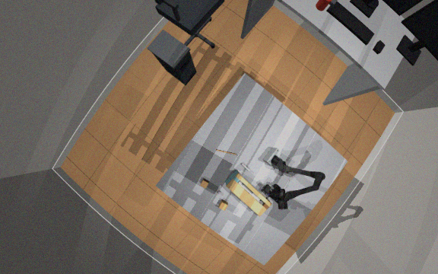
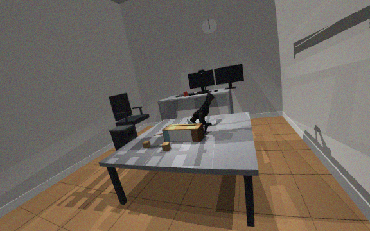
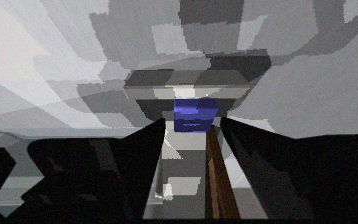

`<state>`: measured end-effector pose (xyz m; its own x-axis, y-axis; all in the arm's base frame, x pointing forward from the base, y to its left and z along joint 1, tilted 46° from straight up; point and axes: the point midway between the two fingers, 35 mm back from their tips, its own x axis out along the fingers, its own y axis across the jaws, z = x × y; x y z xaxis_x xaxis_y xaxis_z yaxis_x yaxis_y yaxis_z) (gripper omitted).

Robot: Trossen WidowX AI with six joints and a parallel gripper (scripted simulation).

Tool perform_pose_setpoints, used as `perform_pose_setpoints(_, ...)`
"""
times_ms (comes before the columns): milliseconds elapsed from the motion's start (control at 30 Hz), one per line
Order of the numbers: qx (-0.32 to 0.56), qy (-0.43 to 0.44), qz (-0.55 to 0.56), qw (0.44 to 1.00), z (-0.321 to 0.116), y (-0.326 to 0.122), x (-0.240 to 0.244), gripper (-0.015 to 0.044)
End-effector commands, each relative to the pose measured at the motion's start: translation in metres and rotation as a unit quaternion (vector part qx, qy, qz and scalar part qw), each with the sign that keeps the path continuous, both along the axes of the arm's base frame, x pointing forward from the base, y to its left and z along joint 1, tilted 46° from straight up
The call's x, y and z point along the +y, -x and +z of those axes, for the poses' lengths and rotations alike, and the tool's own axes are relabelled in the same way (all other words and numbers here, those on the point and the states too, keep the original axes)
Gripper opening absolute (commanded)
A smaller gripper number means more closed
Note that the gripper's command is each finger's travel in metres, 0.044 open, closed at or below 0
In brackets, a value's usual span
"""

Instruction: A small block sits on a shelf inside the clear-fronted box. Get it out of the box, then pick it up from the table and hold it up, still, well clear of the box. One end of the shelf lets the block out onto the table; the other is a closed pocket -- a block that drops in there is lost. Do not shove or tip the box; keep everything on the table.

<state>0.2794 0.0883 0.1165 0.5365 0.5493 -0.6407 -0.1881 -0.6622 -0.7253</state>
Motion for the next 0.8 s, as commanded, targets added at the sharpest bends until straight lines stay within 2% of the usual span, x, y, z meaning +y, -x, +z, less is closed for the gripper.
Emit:
perform_pose_setpoints(0, 0.006, 0.0, -0.003, 1.0, -0.007, 0.001, 0.004, 0.0285)
perform_pose_setpoints(100, 0.005, -0.001, -0.003, 1.0, -0.008, 0.001, 0.006, 0.0285)
perform_pose_setpoints(333, 0.005, -0.001, -0.003, 1.0, -0.008, 0.001, 0.006, 0.0101)
perform_pose_setpoints(433, 0.005, -0.001, -0.003, 1.0, -0.008, 0.001, 0.006, 0.0081)
perform_pose_setpoints(533, 0.004, -0.011, -0.022, 1.0, -0.001, -0.004, 0.001, 0.0003)
perform_pose_setpoints(767, 0.005, -0.002, -0.01, 1.0, 0.017, 0.001, -0.021, 0.0)
